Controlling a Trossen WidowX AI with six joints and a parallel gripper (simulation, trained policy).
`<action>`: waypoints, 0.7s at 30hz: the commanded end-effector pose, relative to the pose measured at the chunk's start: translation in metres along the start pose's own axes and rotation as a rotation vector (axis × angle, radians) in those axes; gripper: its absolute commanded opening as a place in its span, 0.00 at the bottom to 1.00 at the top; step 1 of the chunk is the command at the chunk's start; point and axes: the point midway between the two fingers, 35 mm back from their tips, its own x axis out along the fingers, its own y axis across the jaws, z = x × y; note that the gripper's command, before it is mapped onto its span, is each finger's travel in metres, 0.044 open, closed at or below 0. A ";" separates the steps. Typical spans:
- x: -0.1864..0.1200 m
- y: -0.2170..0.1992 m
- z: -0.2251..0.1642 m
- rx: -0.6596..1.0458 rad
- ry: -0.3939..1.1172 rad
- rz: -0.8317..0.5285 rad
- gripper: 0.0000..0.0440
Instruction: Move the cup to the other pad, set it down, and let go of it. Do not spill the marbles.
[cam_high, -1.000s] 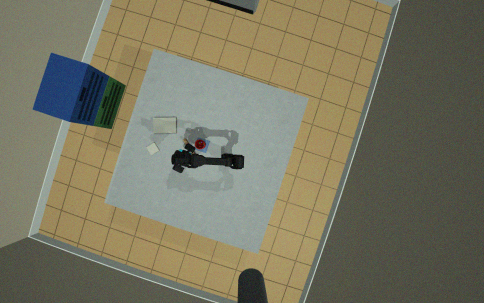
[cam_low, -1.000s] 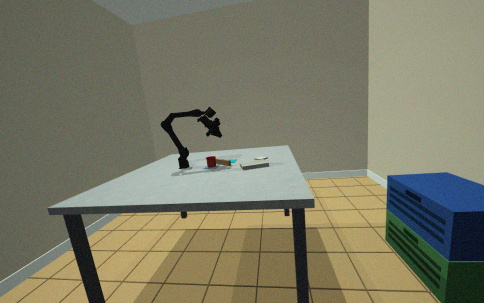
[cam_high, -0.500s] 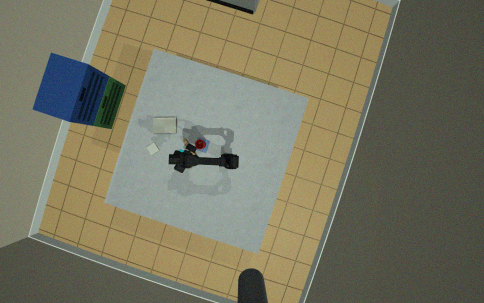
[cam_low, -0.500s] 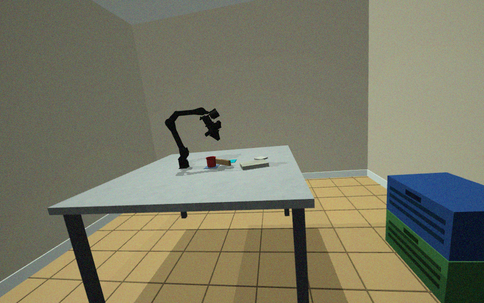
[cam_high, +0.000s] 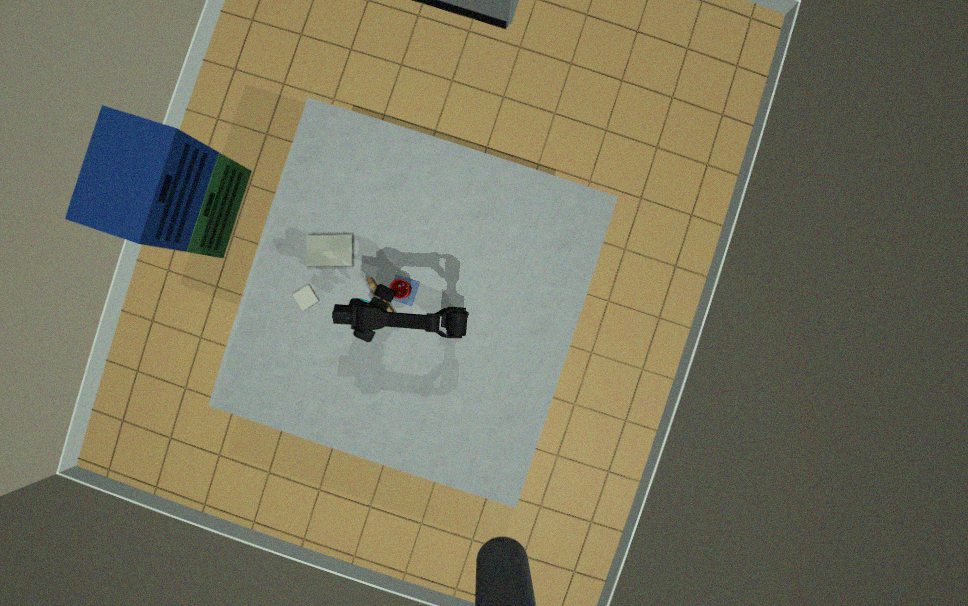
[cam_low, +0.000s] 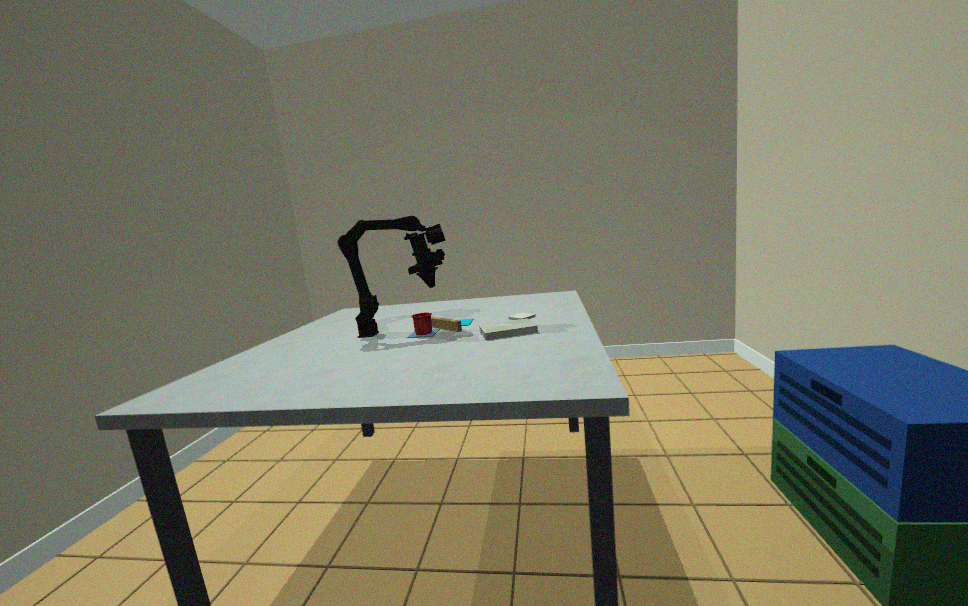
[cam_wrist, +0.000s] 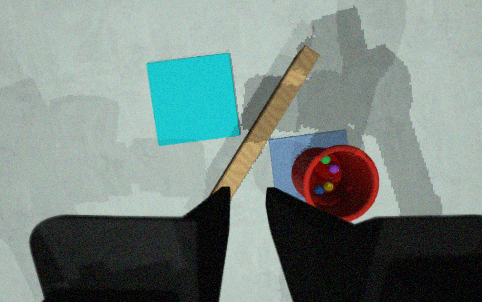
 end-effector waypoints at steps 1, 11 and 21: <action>0.003 -0.005 -0.001 -0.011 0.030 -0.025 0.21; 0.018 -0.022 -0.009 -0.035 0.133 -0.082 0.23; 0.038 -0.037 -0.014 -0.056 0.195 -0.114 0.30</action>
